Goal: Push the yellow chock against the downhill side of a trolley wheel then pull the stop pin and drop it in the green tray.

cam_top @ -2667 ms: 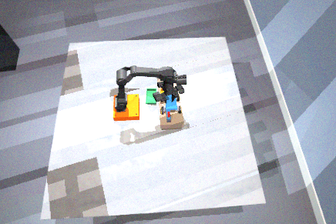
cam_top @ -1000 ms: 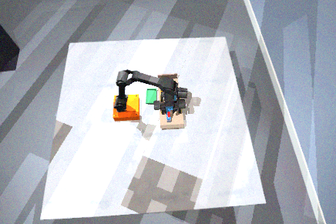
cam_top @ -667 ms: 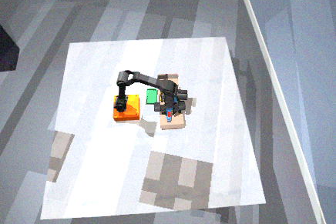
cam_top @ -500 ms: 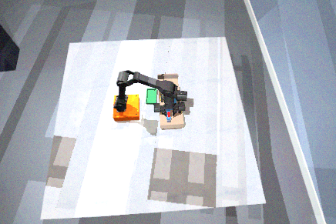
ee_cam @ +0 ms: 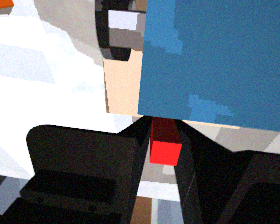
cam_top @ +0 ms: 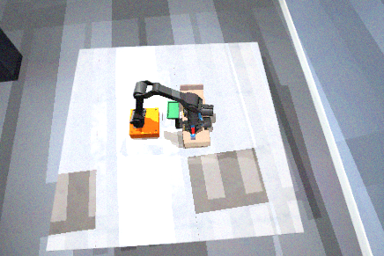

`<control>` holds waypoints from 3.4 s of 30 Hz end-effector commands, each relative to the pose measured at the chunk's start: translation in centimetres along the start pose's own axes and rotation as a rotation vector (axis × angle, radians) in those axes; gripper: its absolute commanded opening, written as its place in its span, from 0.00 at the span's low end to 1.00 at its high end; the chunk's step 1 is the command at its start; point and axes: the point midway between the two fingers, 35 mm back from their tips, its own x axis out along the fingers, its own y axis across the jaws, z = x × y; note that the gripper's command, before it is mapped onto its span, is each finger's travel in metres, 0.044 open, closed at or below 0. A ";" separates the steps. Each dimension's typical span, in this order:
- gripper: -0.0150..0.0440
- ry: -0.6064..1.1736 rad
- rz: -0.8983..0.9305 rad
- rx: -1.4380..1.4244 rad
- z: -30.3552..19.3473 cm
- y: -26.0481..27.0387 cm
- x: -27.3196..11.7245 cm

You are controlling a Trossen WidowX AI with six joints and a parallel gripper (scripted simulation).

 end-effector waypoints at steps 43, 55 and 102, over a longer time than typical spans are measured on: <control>0.25 -0.001 0.001 -0.006 -0.2 0.2 -2.6; 0.25 -0.001 0.001 -0.006 -0.2 0.3 -3.2; 0.25 0.000 0.001 -0.006 -1.8 0.2 -4.1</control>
